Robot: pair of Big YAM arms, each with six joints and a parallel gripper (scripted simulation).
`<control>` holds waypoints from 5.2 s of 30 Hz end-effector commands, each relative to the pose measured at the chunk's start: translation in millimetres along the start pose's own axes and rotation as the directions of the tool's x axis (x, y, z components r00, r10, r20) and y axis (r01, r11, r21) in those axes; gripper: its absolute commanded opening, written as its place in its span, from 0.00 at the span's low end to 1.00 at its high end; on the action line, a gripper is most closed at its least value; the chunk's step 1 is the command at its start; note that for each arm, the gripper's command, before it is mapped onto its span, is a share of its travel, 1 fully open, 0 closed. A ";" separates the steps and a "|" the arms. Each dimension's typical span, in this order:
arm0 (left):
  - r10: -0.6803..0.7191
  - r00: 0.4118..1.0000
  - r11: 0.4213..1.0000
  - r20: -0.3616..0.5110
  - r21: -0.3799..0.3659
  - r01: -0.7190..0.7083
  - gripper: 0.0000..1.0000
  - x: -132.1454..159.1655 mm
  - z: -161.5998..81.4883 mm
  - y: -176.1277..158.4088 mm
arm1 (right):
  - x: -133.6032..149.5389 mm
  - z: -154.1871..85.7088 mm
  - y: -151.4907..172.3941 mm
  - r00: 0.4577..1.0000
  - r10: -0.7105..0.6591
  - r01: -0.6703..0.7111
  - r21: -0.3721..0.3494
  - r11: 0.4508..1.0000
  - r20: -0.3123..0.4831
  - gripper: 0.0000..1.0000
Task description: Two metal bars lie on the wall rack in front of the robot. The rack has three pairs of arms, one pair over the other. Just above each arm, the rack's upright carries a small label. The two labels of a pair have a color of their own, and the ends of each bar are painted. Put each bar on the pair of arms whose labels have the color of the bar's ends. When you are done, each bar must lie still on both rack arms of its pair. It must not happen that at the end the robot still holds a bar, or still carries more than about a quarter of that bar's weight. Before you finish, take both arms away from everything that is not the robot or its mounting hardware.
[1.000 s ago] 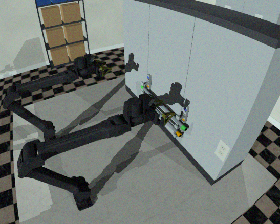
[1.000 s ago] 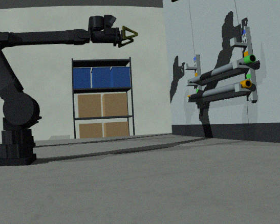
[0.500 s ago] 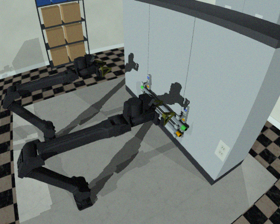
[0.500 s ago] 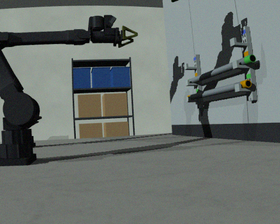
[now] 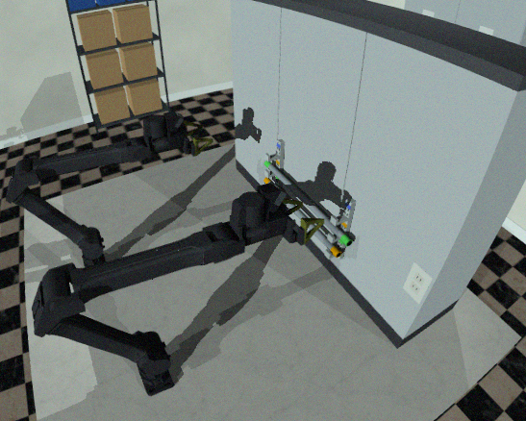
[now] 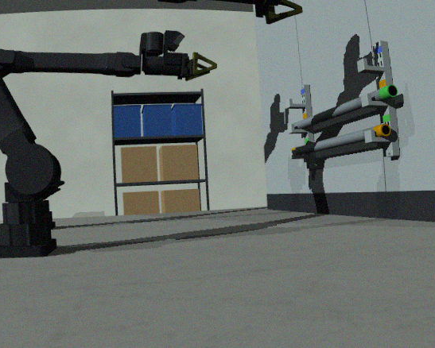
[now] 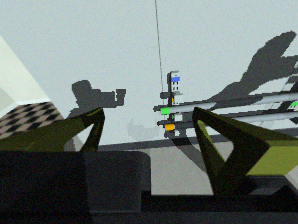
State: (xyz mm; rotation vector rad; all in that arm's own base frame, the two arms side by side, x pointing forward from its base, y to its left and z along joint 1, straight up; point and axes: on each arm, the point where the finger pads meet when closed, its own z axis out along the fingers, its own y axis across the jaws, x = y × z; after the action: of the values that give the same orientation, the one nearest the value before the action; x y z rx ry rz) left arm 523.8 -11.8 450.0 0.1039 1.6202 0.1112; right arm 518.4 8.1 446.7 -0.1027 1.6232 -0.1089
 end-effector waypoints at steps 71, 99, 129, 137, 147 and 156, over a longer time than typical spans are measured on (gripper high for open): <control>0.772 0.634 0.635 0.030 -0.038 -0.771 1.00 76.7 43.8 -88.5 | 78.1 -4.8 73.7 0.632 -0.774 0.773 0.038 0.633 0.039 1.00; 0.941 0.338 0.338 0.017 -0.048 -0.940 1.00 114.1 60.3 -123.9 | 117.3 -6.4 103.3 0.335 -0.942 0.941 0.050 0.336 0.027 1.00; 0.991 0.135 0.136 0.007 -0.052 -0.989 1.00 138.5 71.1 -147.0 | 142.9 -7.4 122.6 0.133 -0.991 0.990 0.055 0.133 0.018 1.00; 0.991 0.135 0.136 0.007 -0.052 -0.989 1.00 138.5 71.1 -147.0 | 142.9 -7.4 122.6 0.133 -0.991 0.990 0.055 0.133 0.018 1.00; 0.990 0.141 0.141 0.010 -0.072 -0.987 1.00 131.6 72.2 -148.9 | 136.8 -6.8 123.9 0.136 -0.990 0.988 0.072 0.137 0.021 1.00; 0.989 0.144 0.145 0.011 -0.084 -0.986 1.00 127.2 73.0 -150.1 | 132.9 -6.4 124.8 0.138 -0.990 0.987 0.082 0.140 0.023 1.00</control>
State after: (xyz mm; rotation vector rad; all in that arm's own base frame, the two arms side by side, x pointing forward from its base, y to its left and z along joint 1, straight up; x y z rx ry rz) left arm 584.3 -134.4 281.2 1.2271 1.2230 1.2076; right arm 501.0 107.7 281.6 -1.2301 1.2136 -1.1991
